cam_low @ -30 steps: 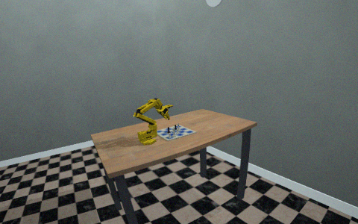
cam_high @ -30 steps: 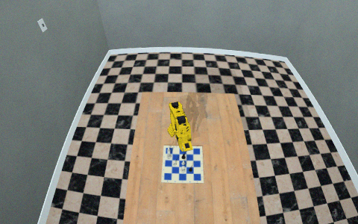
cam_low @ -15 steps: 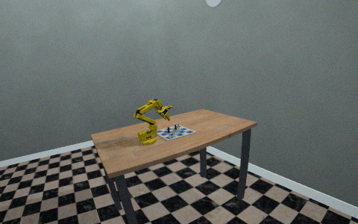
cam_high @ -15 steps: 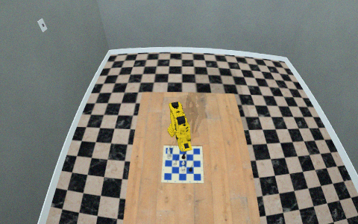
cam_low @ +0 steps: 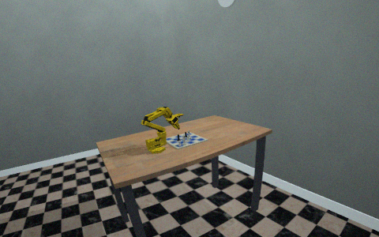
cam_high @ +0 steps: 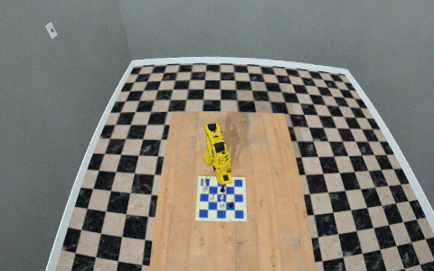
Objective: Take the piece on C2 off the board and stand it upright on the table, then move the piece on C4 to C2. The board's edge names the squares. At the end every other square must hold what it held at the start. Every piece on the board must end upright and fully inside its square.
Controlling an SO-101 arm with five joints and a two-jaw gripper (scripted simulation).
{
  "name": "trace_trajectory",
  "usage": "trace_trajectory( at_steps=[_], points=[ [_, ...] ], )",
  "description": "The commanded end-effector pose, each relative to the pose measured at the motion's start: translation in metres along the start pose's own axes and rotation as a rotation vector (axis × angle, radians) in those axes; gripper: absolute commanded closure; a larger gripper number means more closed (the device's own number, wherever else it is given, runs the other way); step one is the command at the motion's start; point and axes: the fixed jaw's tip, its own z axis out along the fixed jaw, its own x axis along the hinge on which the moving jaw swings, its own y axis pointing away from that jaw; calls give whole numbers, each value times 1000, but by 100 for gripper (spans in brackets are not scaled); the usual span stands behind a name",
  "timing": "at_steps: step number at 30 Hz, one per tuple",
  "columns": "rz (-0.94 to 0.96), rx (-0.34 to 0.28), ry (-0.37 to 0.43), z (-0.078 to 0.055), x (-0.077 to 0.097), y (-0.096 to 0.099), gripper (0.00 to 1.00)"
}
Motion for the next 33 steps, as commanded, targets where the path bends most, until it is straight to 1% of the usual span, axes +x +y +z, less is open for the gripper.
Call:
trace_trajectory(
  at_steps=[1, 14, 16, 25, 33],
  points=[
    [17, 6, -8, 5, 3, -2, 90],
    [17, 6, -8, 35, 20, -2, 90],
    [17, 6, -8, 35, 20, -2, 90],
    [17, 6, -8, 50, 28, -2, 90],
    [17, 6, -7, 54, 30, -2, 90]
  ],
)
